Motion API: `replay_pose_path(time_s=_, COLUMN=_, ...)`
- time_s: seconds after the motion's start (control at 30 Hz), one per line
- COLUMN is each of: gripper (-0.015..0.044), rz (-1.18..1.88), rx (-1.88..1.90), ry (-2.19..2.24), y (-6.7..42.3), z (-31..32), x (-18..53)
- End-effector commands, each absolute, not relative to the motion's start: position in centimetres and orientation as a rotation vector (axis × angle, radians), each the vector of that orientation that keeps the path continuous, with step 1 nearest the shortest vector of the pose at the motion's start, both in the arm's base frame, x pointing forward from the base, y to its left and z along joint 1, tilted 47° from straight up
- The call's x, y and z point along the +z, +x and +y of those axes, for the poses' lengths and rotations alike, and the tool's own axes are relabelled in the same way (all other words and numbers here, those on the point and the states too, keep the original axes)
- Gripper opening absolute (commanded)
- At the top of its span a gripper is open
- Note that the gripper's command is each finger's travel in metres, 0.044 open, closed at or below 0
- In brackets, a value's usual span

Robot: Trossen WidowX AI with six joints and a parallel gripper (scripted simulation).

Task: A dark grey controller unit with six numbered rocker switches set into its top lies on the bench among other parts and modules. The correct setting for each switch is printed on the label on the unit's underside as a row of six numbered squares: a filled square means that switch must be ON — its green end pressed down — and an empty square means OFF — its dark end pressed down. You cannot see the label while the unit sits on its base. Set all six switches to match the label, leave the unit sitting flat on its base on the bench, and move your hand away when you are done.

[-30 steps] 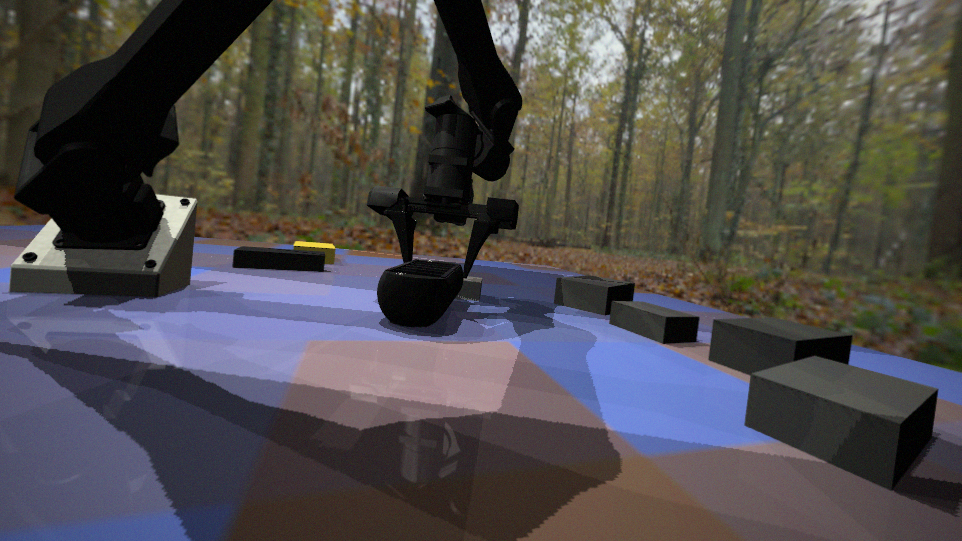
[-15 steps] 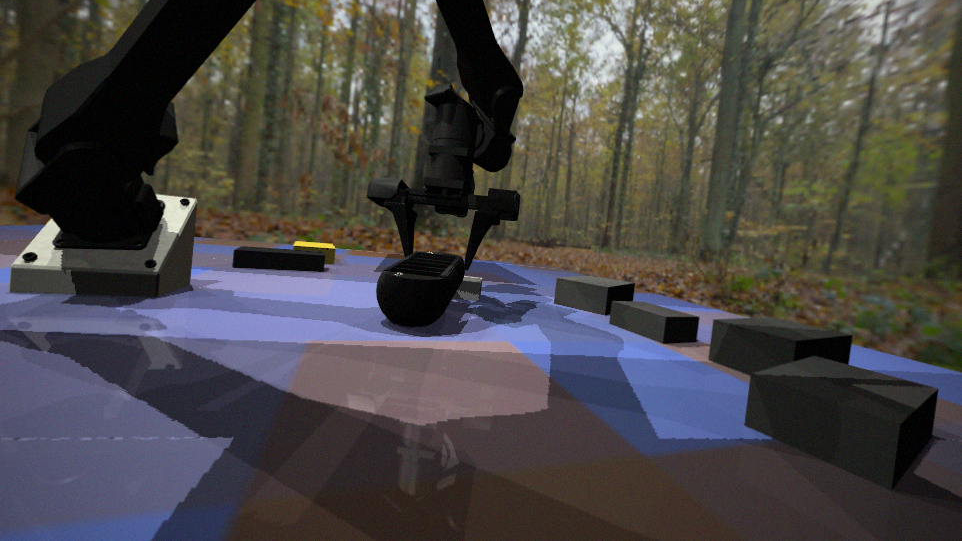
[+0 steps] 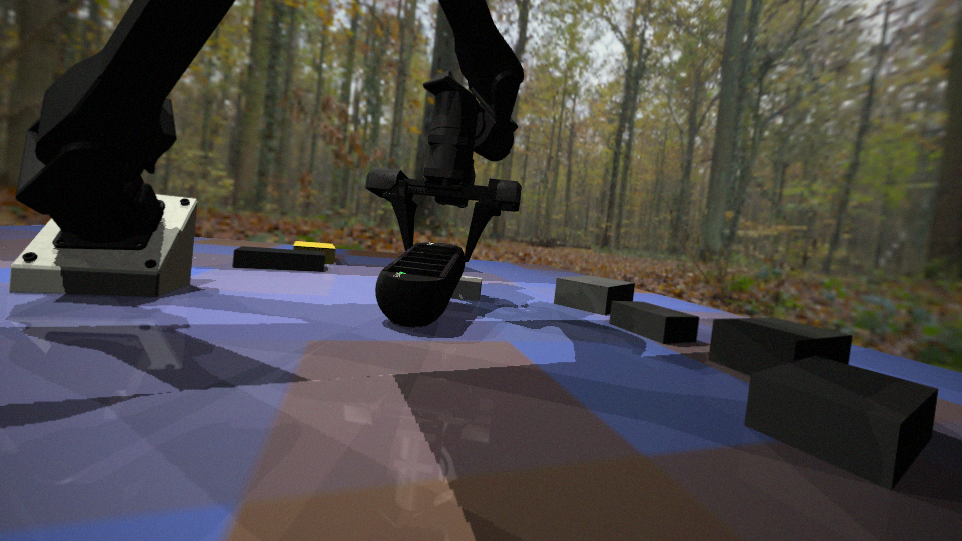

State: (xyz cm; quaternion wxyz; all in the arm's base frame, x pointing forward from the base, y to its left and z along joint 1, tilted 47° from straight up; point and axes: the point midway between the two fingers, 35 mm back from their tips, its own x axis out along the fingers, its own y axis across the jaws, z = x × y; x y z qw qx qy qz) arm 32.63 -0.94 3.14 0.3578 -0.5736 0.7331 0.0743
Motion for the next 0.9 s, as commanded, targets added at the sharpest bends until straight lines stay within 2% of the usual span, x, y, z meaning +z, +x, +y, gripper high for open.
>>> replay_pose_path(time_s=0.0, gripper=0.0336, rz=1.889, rx=0.206, ry=-1.483, y=32.4, z=-0.9, x=3.7)
replay_pose_path(time_s=0.87, gripper=0.0336, rz=1.846, rx=0.246, ry=-1.463, y=31.9, z=-0.5, x=5.7)
